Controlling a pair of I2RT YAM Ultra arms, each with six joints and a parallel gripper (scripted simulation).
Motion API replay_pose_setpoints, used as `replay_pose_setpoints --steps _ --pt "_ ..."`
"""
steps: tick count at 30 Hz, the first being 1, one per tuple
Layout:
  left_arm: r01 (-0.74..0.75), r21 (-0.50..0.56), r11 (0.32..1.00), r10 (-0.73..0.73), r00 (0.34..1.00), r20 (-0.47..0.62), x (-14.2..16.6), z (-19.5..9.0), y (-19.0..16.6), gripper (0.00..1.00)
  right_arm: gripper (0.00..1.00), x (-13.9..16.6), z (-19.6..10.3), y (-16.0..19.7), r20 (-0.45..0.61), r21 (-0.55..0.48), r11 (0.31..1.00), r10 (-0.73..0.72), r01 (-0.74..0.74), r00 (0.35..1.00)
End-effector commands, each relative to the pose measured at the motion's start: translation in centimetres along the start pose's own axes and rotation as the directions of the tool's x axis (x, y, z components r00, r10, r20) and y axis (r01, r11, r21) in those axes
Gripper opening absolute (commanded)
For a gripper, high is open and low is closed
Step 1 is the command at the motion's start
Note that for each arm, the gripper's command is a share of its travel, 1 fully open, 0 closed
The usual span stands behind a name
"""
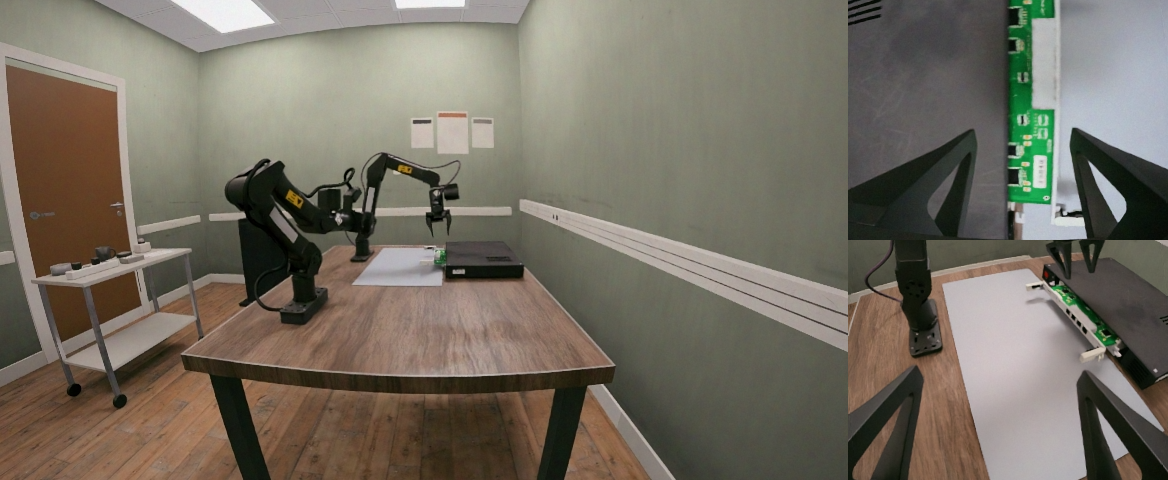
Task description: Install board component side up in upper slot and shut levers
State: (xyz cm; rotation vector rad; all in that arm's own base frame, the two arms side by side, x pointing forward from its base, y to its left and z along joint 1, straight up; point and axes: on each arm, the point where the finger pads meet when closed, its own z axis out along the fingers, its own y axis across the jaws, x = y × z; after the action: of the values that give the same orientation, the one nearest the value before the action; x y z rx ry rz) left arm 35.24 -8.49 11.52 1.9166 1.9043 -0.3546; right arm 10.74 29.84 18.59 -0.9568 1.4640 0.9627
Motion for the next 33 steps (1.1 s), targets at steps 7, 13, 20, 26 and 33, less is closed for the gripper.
replay_pose_setpoints --steps 7,13,20,26,33 --pt "0.076 0.086 0.993 -0.072 0.996 -0.047 0.9 0.4 -2.2 0.32 0.66 -0.2 0.0 -0.6 -0.003 0.036 0.999 0.019 -0.019 1.0" --pt "0.232 0.059 0.971 -0.218 0.96 -0.178 3.1 -0.5 -3.1 0.32 0.32 -0.2 0.9 -3.0 -0.045 0.165 0.984 0.068 -0.06 0.997" --pt "0.521 -0.038 0.853 -0.5 0.794 -0.346 6.3 -1.4 -5.2 0.32 0.32 -1.1 2.9 -7.0 -0.1 0.391 0.913 0.165 -0.113 0.981" --pt "0.685 -0.171 0.708 -0.692 0.626 -0.36 7.7 -1.7 -5.7 0.32 0.32 -1.8 5.1 -9.3 -0.127 0.516 0.842 0.253 -0.154 0.959" --pt "0.778 -0.295 0.554 -0.825 0.467 -0.317 8.9 -1.9 -5.6 0.32 0.32 -1.3 7.0 -10.9 -0.175 0.611 0.774 0.336 -0.166 0.925"
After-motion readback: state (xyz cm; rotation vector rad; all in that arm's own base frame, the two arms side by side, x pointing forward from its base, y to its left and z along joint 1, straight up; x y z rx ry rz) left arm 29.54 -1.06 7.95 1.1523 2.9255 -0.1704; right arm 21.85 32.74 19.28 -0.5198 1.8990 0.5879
